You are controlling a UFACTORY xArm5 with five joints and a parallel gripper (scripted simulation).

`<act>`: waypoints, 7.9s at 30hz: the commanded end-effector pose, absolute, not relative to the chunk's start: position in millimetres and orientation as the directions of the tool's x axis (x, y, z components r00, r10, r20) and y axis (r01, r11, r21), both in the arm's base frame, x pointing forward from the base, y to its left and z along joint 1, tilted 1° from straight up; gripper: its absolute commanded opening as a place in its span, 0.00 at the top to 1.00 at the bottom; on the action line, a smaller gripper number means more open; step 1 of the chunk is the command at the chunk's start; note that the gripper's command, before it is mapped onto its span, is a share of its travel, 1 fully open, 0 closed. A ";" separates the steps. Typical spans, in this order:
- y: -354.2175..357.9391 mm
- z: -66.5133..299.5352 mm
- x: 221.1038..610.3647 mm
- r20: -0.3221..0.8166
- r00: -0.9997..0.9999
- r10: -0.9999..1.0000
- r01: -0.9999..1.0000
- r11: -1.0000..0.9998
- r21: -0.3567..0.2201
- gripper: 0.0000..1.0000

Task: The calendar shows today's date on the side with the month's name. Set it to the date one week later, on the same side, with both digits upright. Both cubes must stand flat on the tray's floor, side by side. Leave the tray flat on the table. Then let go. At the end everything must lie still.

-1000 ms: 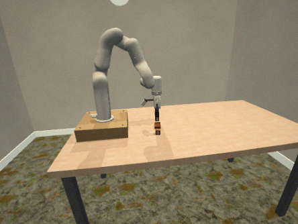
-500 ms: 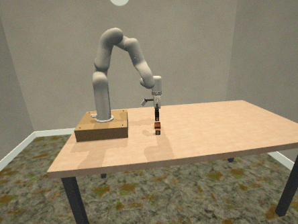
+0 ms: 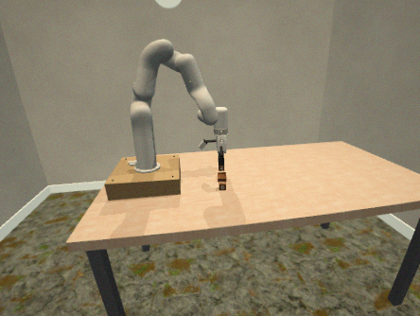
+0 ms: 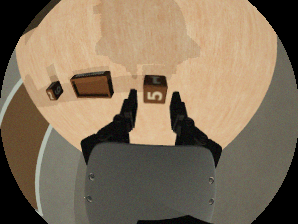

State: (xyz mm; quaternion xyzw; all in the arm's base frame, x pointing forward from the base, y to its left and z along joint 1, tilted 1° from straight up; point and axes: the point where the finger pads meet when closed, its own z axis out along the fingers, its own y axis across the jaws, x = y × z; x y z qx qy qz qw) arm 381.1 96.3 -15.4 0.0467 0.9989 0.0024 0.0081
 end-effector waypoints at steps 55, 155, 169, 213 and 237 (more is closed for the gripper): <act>96.6 -14.5 382.3 -0.019 -0.995 0.093 0.093 0.996 0.007 0.51; 95.9 -42.7 382.8 -0.019 -0.995 0.093 0.093 0.996 0.007 0.51; 95.9 -42.7 382.8 -0.019 -0.995 0.093 0.093 0.996 0.007 0.71; 96.1 28.2 381.4 -0.019 -0.995 0.093 0.093 0.996 0.007 0.71; 40.5 63.4 376.4 -0.021 -0.994 0.111 0.111 0.994 0.005 0.71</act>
